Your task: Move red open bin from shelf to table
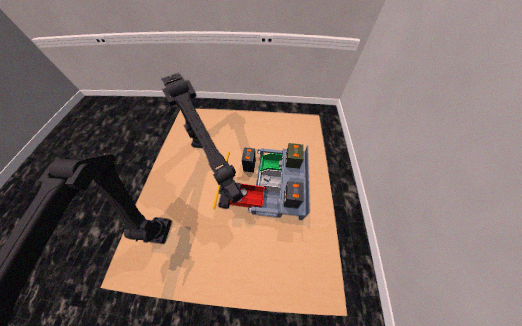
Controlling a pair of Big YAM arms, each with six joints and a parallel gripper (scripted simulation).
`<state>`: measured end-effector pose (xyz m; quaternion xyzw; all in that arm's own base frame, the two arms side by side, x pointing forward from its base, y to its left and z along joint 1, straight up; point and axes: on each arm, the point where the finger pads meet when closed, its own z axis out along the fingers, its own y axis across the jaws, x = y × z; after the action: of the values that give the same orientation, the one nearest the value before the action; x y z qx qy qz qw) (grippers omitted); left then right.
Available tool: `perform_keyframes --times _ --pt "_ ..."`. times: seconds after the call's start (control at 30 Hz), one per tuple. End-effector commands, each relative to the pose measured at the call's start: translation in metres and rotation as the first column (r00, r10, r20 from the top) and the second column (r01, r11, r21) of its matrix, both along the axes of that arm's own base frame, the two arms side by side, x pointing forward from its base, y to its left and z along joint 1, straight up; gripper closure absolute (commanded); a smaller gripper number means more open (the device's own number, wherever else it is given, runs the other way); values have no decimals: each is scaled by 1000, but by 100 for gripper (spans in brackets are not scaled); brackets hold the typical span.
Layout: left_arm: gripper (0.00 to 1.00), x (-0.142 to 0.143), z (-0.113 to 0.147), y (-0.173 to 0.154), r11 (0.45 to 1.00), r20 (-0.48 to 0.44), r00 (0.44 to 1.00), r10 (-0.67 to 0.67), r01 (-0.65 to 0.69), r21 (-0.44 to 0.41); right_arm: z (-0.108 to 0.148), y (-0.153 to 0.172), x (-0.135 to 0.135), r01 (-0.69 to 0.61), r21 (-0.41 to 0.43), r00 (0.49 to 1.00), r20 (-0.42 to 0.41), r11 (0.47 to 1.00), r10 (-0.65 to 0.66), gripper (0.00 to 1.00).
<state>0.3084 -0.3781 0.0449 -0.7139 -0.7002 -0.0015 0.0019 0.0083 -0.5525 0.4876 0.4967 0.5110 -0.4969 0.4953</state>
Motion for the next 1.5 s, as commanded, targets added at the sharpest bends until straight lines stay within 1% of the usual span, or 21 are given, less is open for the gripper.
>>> perform_keyframes --times 0.0,1.47 --pt "100 -6 19 -7 999 18 1000 -1 2 -37 13 8 -6 7 -15 1000 16 1000 -7 0" --pt "100 0 30 -15 998 33 999 -8 10 -57 13 8 -6 7 -15 1000 16 1000 -7 0"
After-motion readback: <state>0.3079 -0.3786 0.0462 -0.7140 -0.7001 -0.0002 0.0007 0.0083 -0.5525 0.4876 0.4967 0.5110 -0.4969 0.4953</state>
